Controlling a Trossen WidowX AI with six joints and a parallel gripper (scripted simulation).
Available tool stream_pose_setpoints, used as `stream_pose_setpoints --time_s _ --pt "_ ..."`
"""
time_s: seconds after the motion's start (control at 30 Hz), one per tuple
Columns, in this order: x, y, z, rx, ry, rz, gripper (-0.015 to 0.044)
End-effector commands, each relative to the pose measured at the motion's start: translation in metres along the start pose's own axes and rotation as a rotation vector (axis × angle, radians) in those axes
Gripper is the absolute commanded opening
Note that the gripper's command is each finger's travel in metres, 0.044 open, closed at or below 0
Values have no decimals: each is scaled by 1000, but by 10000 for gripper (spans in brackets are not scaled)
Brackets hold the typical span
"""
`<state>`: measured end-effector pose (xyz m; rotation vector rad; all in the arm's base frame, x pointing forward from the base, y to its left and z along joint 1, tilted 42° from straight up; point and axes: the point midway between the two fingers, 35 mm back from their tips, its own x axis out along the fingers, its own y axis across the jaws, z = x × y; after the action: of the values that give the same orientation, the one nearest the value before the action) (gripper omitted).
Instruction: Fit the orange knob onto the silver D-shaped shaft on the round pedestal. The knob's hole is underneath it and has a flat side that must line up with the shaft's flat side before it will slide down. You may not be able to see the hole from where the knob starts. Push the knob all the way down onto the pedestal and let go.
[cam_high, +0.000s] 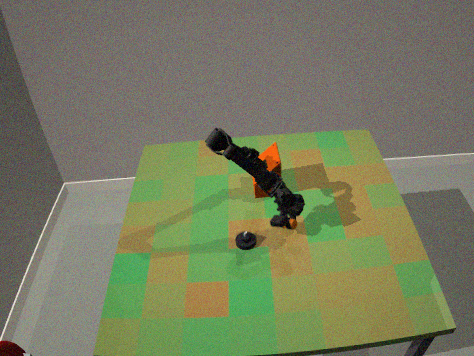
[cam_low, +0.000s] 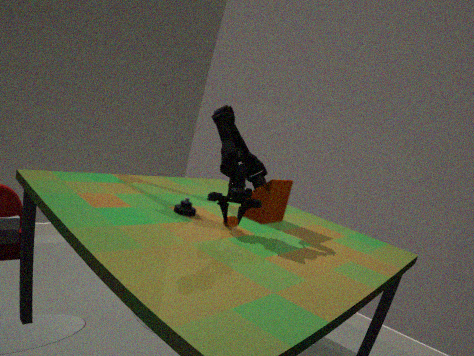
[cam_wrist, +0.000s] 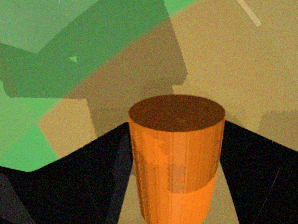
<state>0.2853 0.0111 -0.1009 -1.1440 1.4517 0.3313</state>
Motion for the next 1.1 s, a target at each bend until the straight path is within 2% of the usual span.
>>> stream_pose_setpoints --time_s 0.0,1.07 --pt "-3 1 -4 -5 -62 3 179" --pt "-16 1 -37 -9 -595 10 179"
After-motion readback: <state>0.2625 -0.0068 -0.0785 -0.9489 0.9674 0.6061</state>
